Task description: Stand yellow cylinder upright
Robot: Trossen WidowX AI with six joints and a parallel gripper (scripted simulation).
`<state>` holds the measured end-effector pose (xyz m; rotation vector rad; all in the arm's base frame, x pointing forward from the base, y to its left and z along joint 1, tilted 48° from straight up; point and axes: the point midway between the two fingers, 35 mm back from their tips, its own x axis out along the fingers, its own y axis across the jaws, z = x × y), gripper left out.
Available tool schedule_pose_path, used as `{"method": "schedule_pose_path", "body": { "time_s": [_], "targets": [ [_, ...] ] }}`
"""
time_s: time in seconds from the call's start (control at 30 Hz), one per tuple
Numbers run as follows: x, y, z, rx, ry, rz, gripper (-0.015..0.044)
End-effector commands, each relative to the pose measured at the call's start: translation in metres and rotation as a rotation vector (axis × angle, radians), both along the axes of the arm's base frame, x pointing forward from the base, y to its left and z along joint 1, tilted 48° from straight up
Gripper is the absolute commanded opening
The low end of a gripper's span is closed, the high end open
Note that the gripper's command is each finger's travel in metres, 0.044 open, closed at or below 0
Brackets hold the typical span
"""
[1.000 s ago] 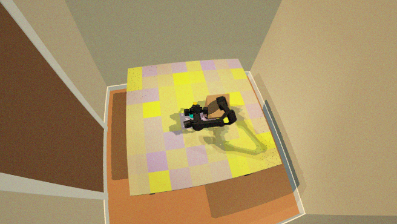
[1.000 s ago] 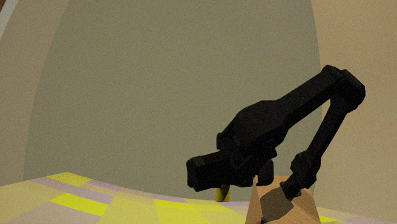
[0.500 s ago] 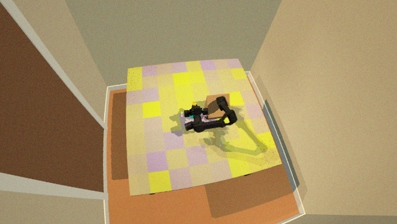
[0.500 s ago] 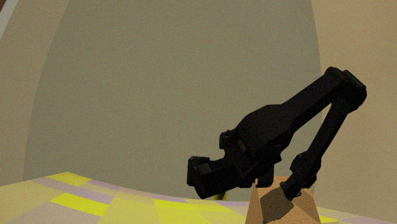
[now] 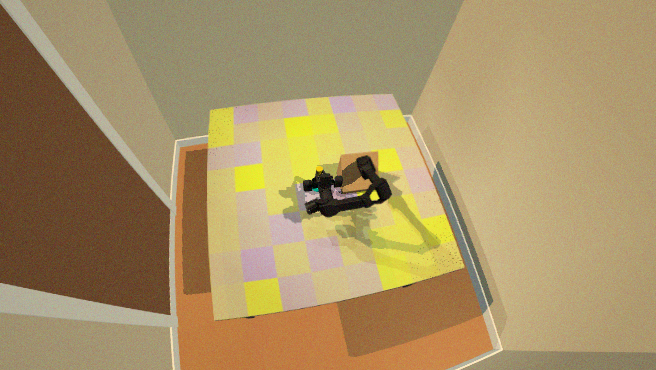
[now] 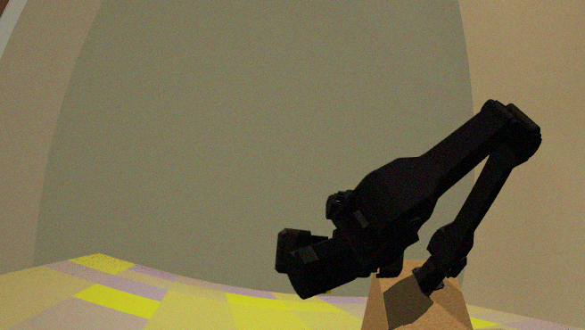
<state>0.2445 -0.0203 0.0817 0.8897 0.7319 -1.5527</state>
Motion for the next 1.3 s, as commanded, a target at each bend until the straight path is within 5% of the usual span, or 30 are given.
{"method": "schedule_pose_path", "body": {
  "time_s": [0.0, 1.27],
  "targets": [
    [0.001, -0.001, 0.001, -0.007, -0.010, -0.004, 0.0105],
    [0.016, 0.073, -0.069, 0.045, -0.013, -0.036, 0.0105]
  ]
}}
